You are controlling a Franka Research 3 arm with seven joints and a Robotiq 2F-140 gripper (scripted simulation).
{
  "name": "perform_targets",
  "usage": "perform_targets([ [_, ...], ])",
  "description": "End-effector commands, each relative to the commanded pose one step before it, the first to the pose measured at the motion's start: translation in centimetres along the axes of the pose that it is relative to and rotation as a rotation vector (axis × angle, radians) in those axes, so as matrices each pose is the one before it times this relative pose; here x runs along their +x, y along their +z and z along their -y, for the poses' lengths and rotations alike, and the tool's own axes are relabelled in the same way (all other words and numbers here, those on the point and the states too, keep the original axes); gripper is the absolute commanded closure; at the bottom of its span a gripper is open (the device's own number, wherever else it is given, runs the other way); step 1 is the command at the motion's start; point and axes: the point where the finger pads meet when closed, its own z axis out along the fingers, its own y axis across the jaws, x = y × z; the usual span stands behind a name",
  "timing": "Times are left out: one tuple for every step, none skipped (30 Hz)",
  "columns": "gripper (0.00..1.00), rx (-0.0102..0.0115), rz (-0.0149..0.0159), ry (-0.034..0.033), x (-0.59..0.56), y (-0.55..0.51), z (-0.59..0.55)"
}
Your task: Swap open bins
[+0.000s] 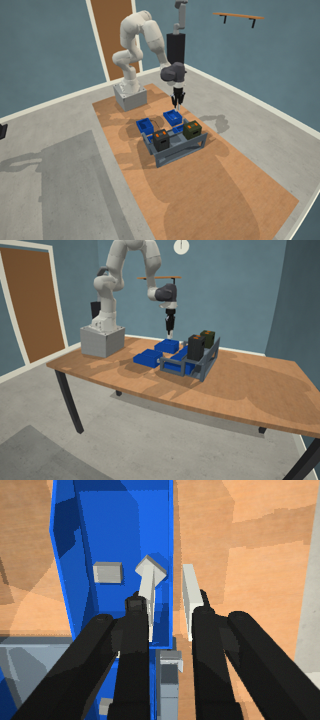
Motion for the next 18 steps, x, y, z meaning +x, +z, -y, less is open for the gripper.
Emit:
perform_targets([
  [0.85, -0.00399, 0.0048, 0.01389, -0.13, -0.04, -0.211],
  [0.85, 0.0, 0.0, 0.0, 0.0, 0.0, 0.0],
  [0.85, 0.0, 0.0, 0.0, 0.0, 0.0, 0.0],
  [0.85, 0.0, 0.0, 0.0, 0.0, 0.0, 0.0],
  [0.85, 0.0, 0.0, 0.0, 0.0, 0.0, 0.0],
  [0.85, 0.0, 0.0, 0.0, 0.0, 0.0, 0.0],
  [0.85, 0.0, 0.0, 0.0, 0.0, 0.0, 0.0],
  [0.85, 0.0, 0.0, 0.0, 0.0, 0.0, -0.001],
  [0.85, 0.0, 0.0, 0.0, 0.0, 0.0, 0.0],
  [0.85, 0.0, 0.0, 0.0, 0.0, 0.0, 0.0],
  [0.85, 0.0, 0.0, 0.0, -0.002, 0.0, -0.003],
  [0.85, 0.0, 0.0, 0.0, -0.005, 0.0, -0.008],
  [0.85, 0.0, 0.0, 0.0, -0.008, 0.0, -0.012],
  [0.85, 0.0, 0.0, 0.0, -0.012, 0.0, -0.017],
  [0.85, 0.0, 0.0, 0.0, -0.014, 0.0, -0.021],
  [0.85, 0.0, 0.0, 0.0, -0.016, 0.0, -0.023],
  [0.85, 0.0, 0.0, 0.0, -0.016, 0.0, -0.024],
  [0.85, 0.0, 0.0, 0.0, -0.016, 0.0, -0.023],
])
